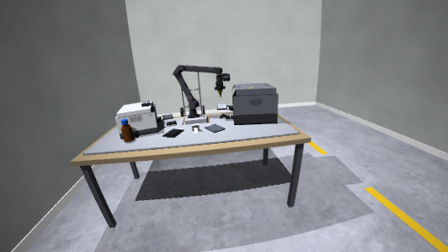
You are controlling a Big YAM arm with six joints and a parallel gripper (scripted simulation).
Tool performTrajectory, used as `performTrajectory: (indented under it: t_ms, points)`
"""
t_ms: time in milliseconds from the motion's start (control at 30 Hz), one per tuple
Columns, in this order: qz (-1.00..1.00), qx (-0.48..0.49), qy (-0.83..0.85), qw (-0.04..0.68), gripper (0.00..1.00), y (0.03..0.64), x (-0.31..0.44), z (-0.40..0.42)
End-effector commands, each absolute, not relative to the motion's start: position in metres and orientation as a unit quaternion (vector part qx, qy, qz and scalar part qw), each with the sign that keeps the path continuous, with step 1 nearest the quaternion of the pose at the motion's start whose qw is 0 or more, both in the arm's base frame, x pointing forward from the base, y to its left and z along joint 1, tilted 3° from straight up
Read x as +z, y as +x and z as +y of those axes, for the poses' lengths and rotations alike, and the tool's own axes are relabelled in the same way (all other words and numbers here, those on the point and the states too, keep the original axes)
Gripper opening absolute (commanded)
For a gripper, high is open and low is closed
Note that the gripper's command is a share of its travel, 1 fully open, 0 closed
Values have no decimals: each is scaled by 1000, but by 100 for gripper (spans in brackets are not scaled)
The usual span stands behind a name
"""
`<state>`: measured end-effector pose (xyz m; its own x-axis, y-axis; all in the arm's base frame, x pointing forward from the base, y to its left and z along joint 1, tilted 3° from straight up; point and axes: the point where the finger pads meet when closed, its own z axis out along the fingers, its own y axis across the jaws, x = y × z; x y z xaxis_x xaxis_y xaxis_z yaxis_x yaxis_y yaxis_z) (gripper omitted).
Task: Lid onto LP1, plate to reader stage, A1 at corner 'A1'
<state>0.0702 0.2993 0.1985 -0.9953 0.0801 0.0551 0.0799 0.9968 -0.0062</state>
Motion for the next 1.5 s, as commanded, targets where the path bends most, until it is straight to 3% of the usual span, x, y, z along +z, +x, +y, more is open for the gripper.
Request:
performTrajectory:
  t_ms: [0,1467]
  points:
    - [-999,-3,-8,30,0,74,202,290]
    - [-999,0,38,21,0,193,195,175]
